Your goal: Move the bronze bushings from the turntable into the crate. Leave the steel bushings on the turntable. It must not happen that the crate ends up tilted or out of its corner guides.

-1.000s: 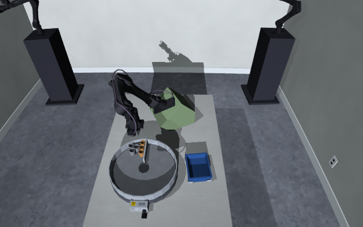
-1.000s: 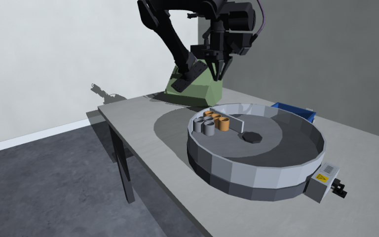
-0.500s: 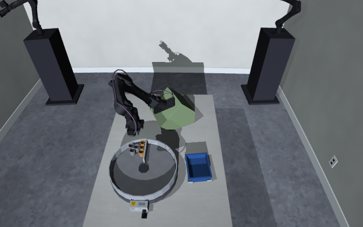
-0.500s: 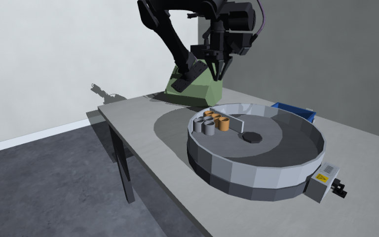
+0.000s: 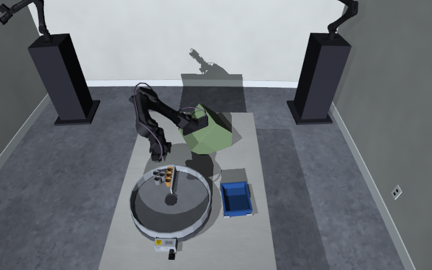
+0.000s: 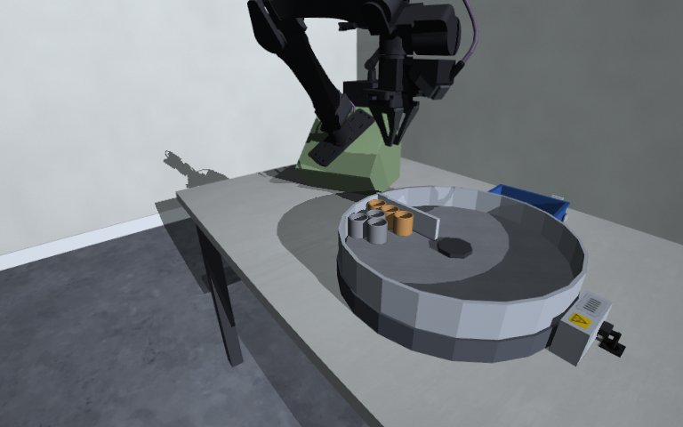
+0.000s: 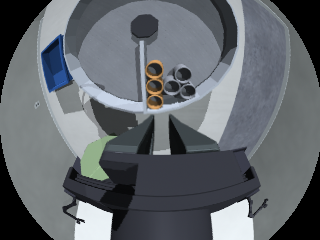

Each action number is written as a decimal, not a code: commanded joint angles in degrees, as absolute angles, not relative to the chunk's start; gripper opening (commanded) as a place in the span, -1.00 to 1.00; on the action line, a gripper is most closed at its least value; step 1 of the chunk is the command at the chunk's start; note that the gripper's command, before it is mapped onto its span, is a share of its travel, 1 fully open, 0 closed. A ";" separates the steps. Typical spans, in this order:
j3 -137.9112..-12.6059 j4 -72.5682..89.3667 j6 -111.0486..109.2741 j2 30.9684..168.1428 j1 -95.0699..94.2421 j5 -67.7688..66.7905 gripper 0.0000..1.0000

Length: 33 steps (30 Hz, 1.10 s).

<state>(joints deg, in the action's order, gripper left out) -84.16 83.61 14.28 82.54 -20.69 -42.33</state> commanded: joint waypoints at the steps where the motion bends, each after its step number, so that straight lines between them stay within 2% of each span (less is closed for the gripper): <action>1: -86.49 84.43 14.55 82.28 -20.97 -42.39 -0.63; 25: -86.49 84.43 14.55 82.28 -20.97 -42.39 -0.63; 26: -86.42 83.66 14.15 82.33 -20.57 -42.33 -0.70; 33: -74.74 63.57 1.27 86.15 -8.89 -40.10 -0.70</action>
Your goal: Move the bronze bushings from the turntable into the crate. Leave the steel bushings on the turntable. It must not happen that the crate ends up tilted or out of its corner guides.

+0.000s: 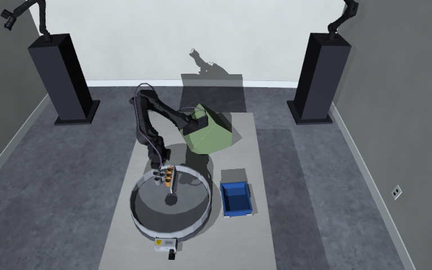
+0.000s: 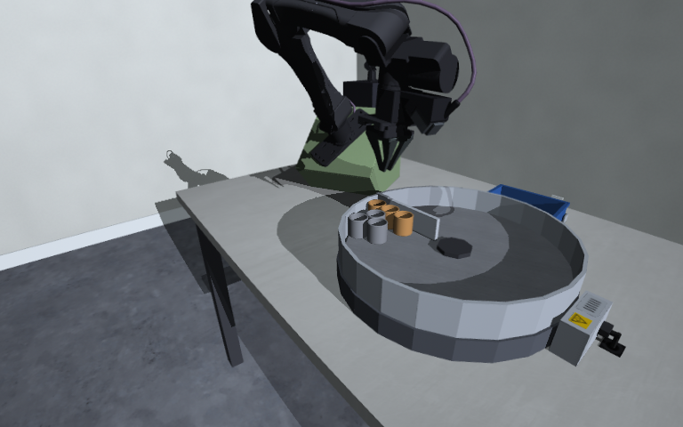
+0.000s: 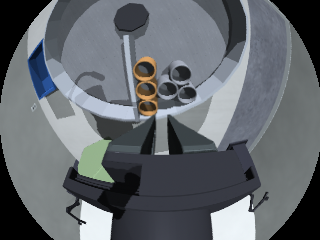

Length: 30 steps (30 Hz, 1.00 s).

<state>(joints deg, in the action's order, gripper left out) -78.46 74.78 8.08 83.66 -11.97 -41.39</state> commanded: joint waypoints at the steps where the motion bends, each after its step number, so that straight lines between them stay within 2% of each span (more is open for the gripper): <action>1: -74.01 61.08 -0.34 86.83 -7.69 -39.80 -0.70; 10: -74.54 55.85 -4.10 85.06 -7.28 -38.35 -0.70; 30: -74.40 55.25 -4.12 85.57 -7.14 -38.36 -0.70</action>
<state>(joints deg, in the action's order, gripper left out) -73.32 56.75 -3.88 86.83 -6.02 -38.72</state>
